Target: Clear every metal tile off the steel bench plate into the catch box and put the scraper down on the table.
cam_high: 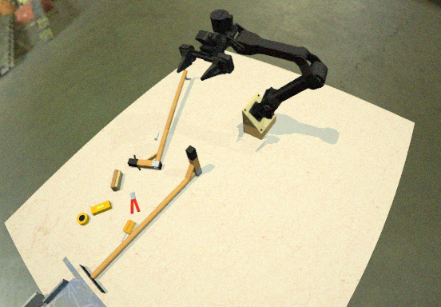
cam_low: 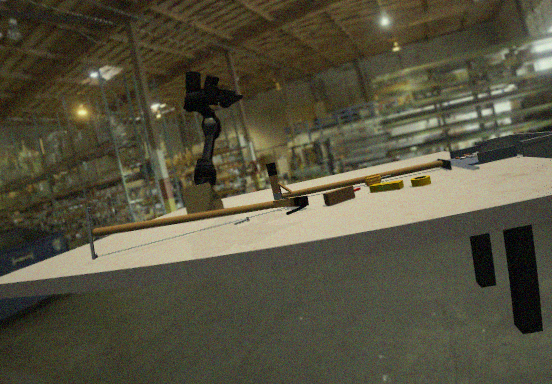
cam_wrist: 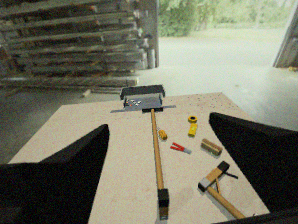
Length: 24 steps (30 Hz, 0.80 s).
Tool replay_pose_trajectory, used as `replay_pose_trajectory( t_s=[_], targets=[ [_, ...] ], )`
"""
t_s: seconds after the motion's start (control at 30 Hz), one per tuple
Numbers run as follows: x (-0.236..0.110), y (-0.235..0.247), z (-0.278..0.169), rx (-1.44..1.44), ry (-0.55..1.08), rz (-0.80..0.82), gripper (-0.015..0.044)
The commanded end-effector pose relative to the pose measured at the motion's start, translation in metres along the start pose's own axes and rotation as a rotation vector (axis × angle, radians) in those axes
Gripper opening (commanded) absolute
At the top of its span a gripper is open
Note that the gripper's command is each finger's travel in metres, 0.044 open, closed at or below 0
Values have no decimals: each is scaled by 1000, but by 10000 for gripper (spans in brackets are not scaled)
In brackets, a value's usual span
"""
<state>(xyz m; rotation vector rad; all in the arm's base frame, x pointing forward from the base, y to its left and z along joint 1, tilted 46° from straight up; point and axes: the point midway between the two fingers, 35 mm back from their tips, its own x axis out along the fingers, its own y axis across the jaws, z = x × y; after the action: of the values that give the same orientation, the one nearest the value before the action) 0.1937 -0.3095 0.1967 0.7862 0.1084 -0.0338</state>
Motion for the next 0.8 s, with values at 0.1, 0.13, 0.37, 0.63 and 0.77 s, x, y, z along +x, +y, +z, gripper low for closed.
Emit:
replay_pose_trajectory(
  t_s=[0.1, 0.13, 0.37, 0.63, 0.77],
  targets=[
    [0, 0, 1, 0, -1, 3, 440],
    [0, 0, 1, 0, -1, 3, 440],
    [0, 0, 1, 0, -1, 3, 440],
    [0, 0, 1, 0, -1, 3, 440],
    [6, -2, -5, 7, 15, 1, 440]
  ],
)
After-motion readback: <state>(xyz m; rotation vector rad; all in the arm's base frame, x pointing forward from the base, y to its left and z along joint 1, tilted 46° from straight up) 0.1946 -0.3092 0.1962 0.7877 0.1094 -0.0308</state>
